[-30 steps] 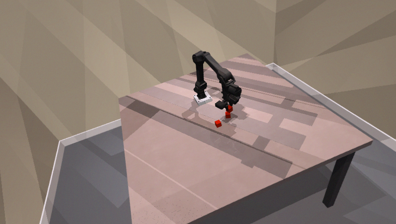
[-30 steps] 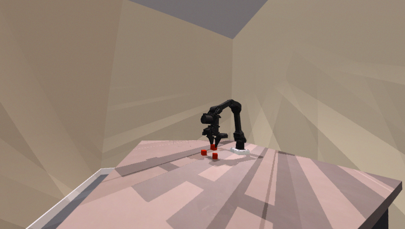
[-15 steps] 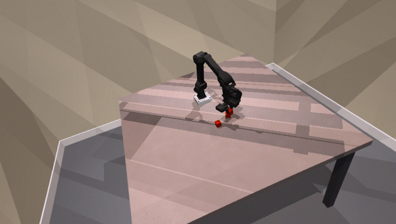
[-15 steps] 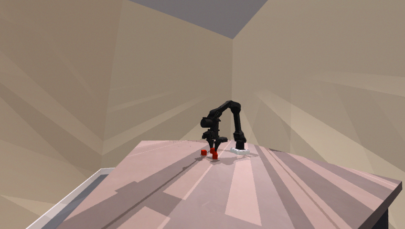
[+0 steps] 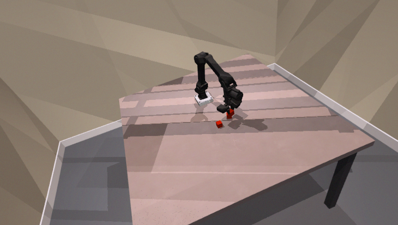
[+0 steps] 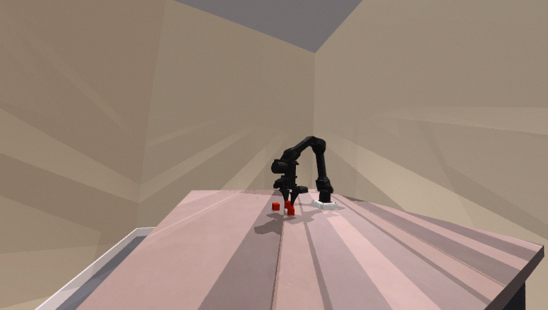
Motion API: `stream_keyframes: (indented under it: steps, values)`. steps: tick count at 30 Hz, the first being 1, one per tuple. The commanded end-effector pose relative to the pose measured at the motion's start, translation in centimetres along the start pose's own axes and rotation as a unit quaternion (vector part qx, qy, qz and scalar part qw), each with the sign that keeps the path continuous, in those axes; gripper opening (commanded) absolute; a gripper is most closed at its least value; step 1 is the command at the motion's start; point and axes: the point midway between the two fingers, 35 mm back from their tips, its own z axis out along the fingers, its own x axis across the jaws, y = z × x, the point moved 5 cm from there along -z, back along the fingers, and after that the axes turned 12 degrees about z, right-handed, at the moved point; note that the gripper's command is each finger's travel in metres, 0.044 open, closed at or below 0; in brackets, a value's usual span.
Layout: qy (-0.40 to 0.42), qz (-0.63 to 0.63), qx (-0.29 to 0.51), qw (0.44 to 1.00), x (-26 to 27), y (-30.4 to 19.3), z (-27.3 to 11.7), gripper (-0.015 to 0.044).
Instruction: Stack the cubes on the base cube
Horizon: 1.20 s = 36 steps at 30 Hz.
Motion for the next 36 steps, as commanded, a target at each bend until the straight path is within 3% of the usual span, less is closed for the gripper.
stream_keyframes:
  steps: [1, 7, 11, 36]
  values:
    - [-0.002, 0.002, -0.001, 1.0, -0.1, 0.0, 0.1, 0.0105]
    - [-0.002, 0.002, -0.001, 1.0, -0.1, 0.0, 0.1, 0.0105]
    - [-0.002, 0.002, -0.001, 1.0, -0.1, 0.0, 0.1, 0.0205]
    - [0.0, 0.0, 0.0, 1.0, 0.0, 0.0, -2.9, 0.0205]
